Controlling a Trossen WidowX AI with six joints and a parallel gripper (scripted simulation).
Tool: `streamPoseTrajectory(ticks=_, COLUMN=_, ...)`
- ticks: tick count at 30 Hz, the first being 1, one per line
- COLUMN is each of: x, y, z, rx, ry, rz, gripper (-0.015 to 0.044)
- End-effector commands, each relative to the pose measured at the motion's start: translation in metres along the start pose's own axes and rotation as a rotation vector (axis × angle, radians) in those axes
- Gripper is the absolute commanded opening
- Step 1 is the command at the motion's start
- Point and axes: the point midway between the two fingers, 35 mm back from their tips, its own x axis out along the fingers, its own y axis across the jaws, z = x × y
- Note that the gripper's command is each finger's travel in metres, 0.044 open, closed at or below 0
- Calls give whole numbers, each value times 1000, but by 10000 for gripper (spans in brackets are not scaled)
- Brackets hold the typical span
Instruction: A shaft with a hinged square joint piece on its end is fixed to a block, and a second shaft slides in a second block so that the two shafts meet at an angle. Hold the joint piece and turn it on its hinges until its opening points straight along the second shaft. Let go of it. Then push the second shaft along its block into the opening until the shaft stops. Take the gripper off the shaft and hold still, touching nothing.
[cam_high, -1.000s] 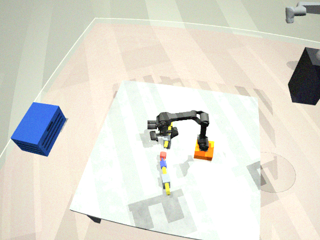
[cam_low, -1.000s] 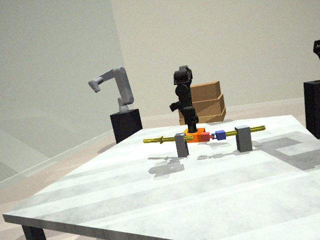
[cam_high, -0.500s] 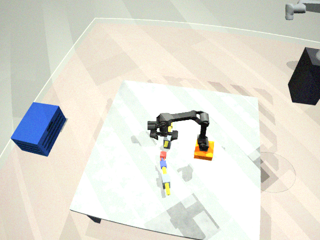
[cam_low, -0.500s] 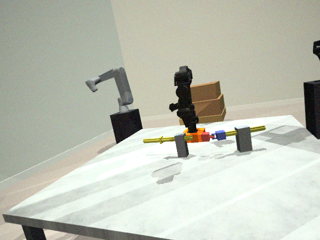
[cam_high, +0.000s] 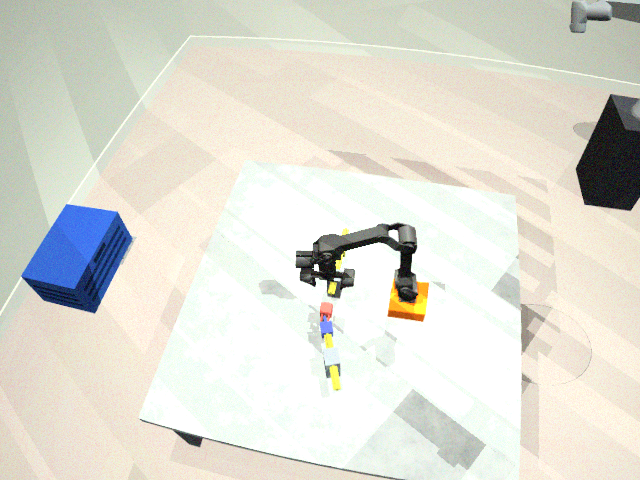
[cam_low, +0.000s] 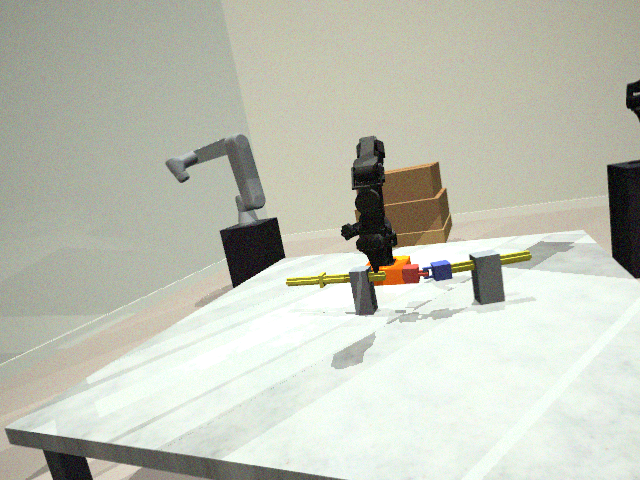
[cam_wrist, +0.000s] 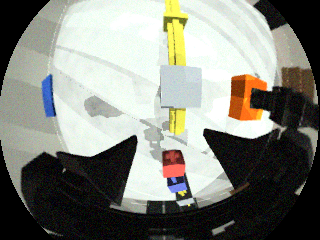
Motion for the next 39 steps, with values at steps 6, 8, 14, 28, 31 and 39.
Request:
streamPoseTrajectory(ticks=6, x=36, y=-5, z=1, rx=3, ry=-7, rz=-17, gripper=440)
streamPoseTrajectory(ticks=8, x=36, y=-5, z=1, rx=3, ry=-7, rz=-17, gripper=440)
streamPoseTrajectory(ticks=14, x=36, y=-4, z=-19, rx=4, ry=-6, rz=-17, gripper=440)
streamPoseTrajectory(ticks=28, x=35, y=-6, z=-69, rx=4, ry=-1, rz=-17, gripper=440)
streamPoseTrajectory(ticks=31, x=39, y=-6, z=-70, rx=4, ry=-1, rz=-17, gripper=440)
streamPoseTrajectory(ticks=39, x=52, y=-5, z=-70, rx=4, ry=-1, rz=-17, gripper=440)
